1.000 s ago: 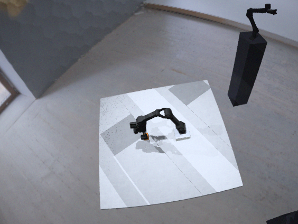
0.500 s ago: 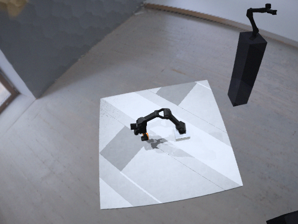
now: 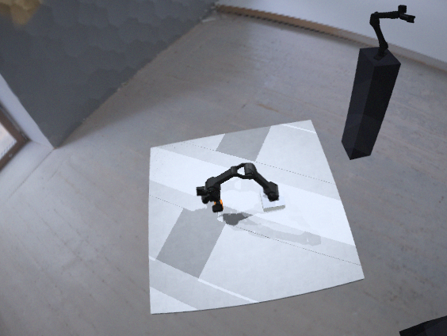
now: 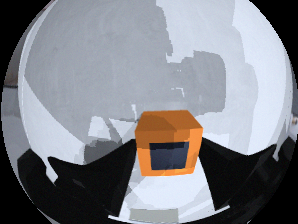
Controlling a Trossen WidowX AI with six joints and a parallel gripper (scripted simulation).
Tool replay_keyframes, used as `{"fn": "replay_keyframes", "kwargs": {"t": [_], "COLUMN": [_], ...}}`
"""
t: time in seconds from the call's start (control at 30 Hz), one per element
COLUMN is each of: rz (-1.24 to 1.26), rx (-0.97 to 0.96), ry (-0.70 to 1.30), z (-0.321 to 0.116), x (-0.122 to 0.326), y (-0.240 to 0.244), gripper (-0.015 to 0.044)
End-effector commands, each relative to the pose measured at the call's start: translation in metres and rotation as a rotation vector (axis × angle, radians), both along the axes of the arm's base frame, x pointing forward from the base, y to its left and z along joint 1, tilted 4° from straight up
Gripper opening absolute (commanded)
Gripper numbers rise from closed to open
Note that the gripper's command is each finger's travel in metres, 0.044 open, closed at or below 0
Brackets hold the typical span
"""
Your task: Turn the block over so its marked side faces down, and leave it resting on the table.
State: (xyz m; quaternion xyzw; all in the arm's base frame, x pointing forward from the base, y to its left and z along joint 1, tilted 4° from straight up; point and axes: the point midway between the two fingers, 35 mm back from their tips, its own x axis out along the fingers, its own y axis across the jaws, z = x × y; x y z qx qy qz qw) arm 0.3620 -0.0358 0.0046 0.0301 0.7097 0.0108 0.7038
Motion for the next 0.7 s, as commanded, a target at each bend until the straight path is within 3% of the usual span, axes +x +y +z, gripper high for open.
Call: {"fn": "replay_keyframes", "kwargs": {"t": [0.0,0.57,0.67], "rz": [-0.003,-0.003,-0.003], "rx": [-0.003,-0.003,-0.003], "ry": [0.004,0.004,0.004], "z": [-0.002,-0.002,0.009], "x": [-0.001,-0.001,-0.001], "y": [0.000,0.000,-0.001], "gripper": [0.0217,0.0103,0.0025]}}
